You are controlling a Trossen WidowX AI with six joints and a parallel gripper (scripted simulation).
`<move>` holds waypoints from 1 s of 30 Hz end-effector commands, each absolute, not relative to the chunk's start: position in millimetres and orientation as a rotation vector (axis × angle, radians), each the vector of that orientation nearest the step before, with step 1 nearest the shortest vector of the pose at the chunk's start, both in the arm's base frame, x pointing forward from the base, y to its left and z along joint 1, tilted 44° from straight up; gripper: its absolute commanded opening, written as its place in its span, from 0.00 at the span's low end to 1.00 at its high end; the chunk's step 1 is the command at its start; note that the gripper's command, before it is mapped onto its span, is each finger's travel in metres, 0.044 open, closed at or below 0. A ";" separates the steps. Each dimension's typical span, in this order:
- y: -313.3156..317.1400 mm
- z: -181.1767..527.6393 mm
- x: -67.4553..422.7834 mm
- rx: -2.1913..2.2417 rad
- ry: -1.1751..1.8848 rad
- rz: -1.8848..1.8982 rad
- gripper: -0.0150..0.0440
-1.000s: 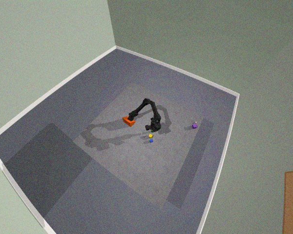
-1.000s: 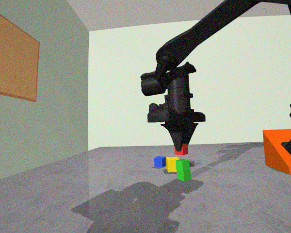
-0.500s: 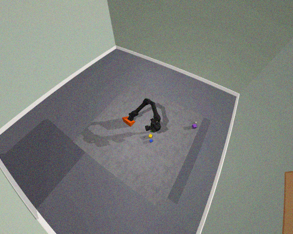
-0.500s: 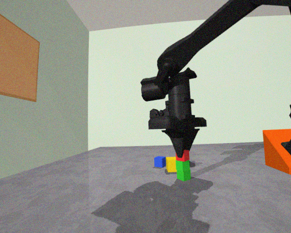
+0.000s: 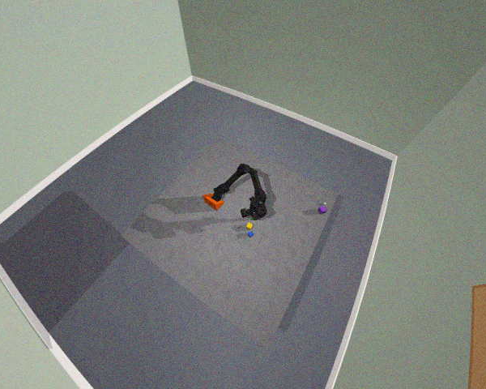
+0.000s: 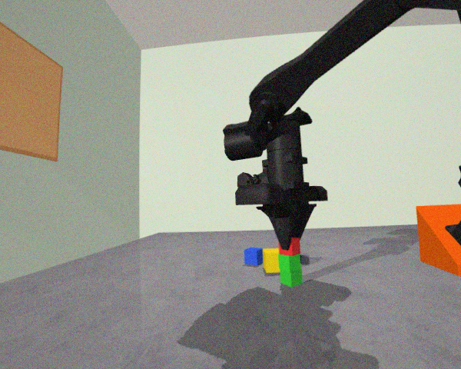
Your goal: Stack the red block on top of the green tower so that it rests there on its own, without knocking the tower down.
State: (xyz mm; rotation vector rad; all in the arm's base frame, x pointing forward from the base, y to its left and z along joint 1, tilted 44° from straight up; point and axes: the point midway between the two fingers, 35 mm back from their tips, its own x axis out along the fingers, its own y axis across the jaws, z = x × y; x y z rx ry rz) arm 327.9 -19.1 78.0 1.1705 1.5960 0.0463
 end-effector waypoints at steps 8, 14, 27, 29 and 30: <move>-18.9 78.0 327.9 1.170 1.596 0.047 0.65; -18.9 78.0 327.9 1.170 1.596 0.047 0.92; -18.9 78.0 327.9 1.170 1.596 0.047 1.00; -18.9 78.0 327.9 1.170 1.596 0.047 1.00; -18.9 78.0 327.9 1.170 1.596 0.047 1.00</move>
